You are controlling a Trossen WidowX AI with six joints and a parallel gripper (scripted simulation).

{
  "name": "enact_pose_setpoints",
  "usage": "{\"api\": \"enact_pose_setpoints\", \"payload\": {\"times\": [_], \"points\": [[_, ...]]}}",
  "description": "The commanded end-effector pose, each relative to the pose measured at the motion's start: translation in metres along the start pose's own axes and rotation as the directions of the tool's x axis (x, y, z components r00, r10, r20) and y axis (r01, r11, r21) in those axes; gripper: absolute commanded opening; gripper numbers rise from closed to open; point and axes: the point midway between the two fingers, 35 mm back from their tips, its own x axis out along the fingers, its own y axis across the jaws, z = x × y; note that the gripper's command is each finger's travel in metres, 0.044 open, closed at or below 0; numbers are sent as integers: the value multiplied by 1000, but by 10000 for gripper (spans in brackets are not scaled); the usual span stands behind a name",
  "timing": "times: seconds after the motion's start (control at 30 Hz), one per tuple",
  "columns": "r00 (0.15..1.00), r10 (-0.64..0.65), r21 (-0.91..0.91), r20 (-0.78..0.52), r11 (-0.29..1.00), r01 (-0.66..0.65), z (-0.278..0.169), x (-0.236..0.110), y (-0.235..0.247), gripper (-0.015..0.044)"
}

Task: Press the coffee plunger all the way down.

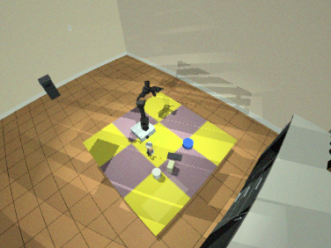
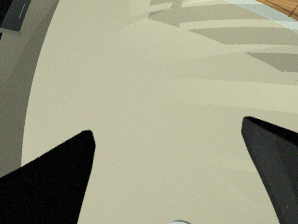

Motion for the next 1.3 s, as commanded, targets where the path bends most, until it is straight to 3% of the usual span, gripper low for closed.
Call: {"api": "enact_pose_setpoints", "payload": {"times": [0.0,0.13,0.3,0.5,0.67,0.93,1.27], "points": [[1000,0,-9,1,1000,0,0,1,1,426],[999,34,-86,29,996,-32,4,18,25,440],[989,110,-310,102,948,-73,18,49,86,440],[950,229,-543,212,836,-80,48,75,182,440],[893,329,-693,309,721,-26,80,75,262,440],[757,464,-829,460,529,180,136,34,376,440],[539,574,-780,617,356,514,196,-68,466,440]]}}
